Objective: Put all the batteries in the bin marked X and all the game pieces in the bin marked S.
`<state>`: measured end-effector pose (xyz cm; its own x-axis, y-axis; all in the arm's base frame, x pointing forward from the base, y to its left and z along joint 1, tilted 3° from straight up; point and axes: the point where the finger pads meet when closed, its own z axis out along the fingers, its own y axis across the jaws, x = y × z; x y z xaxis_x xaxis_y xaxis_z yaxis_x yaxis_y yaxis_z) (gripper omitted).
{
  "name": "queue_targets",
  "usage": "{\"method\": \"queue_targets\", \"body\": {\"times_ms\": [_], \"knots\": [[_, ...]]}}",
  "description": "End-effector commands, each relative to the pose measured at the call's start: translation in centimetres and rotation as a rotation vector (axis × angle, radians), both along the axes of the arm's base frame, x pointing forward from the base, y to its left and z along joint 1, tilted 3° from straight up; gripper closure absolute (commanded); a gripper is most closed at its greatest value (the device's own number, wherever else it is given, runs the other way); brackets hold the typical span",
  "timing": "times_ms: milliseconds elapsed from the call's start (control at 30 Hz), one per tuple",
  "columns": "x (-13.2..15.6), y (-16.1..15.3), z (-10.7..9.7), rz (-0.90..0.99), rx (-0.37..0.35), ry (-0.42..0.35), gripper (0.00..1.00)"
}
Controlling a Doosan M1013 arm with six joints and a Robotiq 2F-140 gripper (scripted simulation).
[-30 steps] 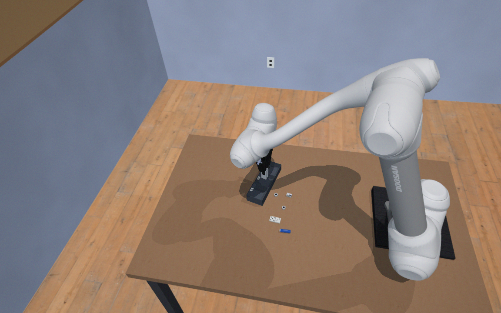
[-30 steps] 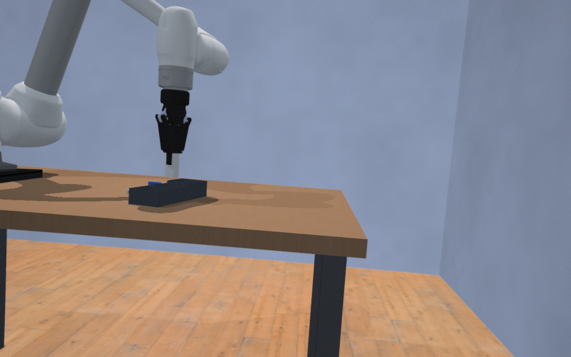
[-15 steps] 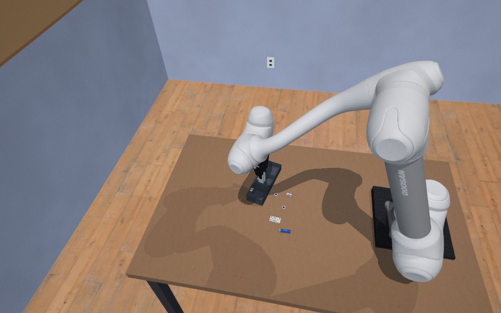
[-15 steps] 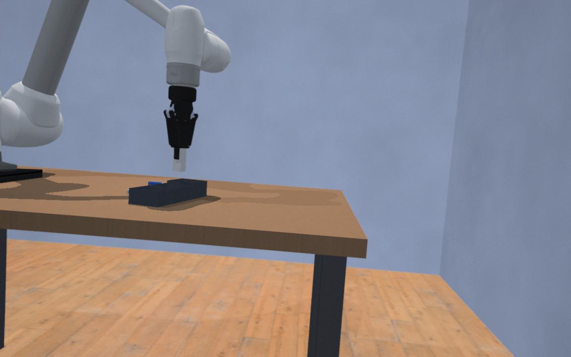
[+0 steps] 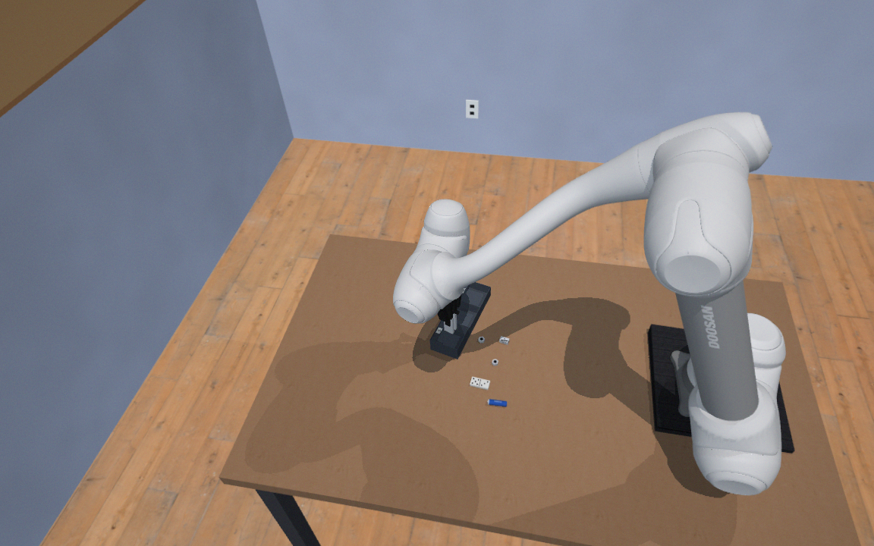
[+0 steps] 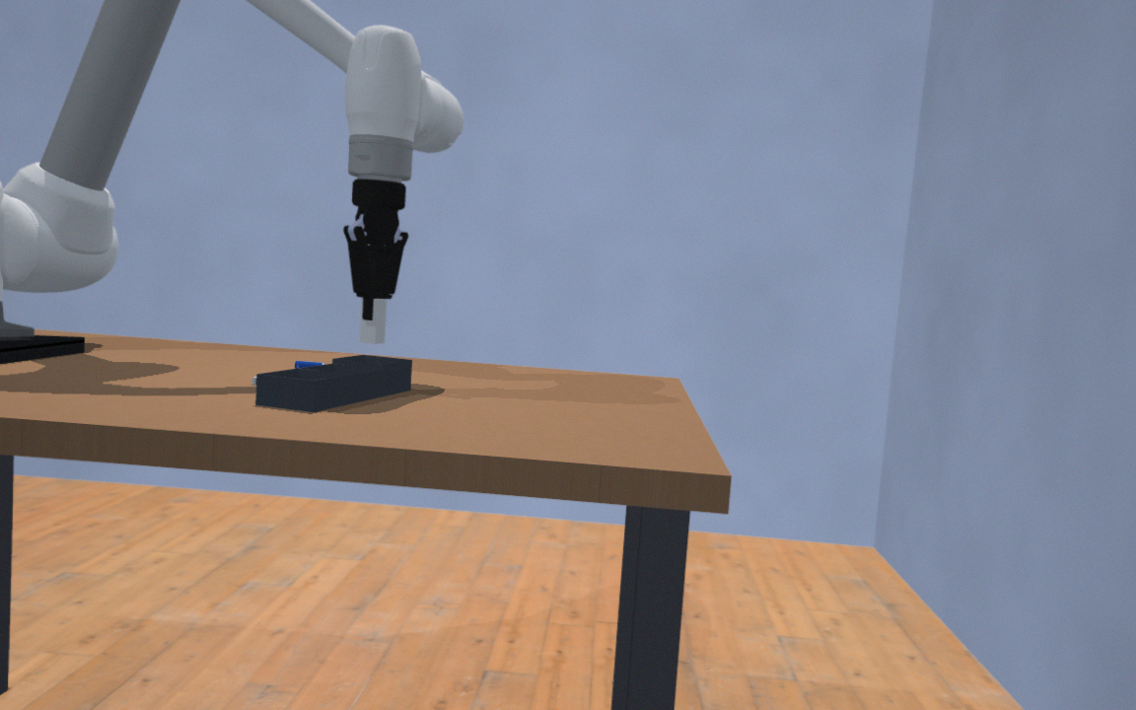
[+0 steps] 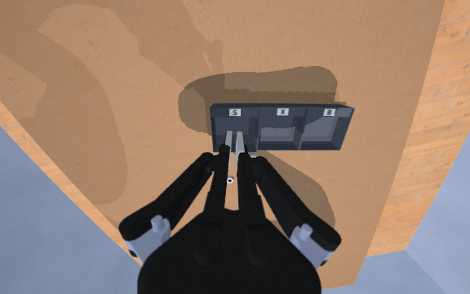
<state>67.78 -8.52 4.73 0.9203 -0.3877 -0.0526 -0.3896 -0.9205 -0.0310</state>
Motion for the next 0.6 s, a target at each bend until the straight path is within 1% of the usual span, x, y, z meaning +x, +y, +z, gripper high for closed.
{"method": "queue_targets", "body": {"times_ms": [0, 433, 500, 567], "knots": [[0.0, 0.0, -0.5, 0.000, 0.000, 0.000, 0.95], [-0.1, 0.2, -3.9, 0.000, 0.000, 0.000, 0.95], [-0.1, 0.2, -3.9, 0.000, 0.000, 0.000, 0.95], [-0.2, 0.2, -4.5, 0.000, 0.000, 0.000, 0.95]]}}
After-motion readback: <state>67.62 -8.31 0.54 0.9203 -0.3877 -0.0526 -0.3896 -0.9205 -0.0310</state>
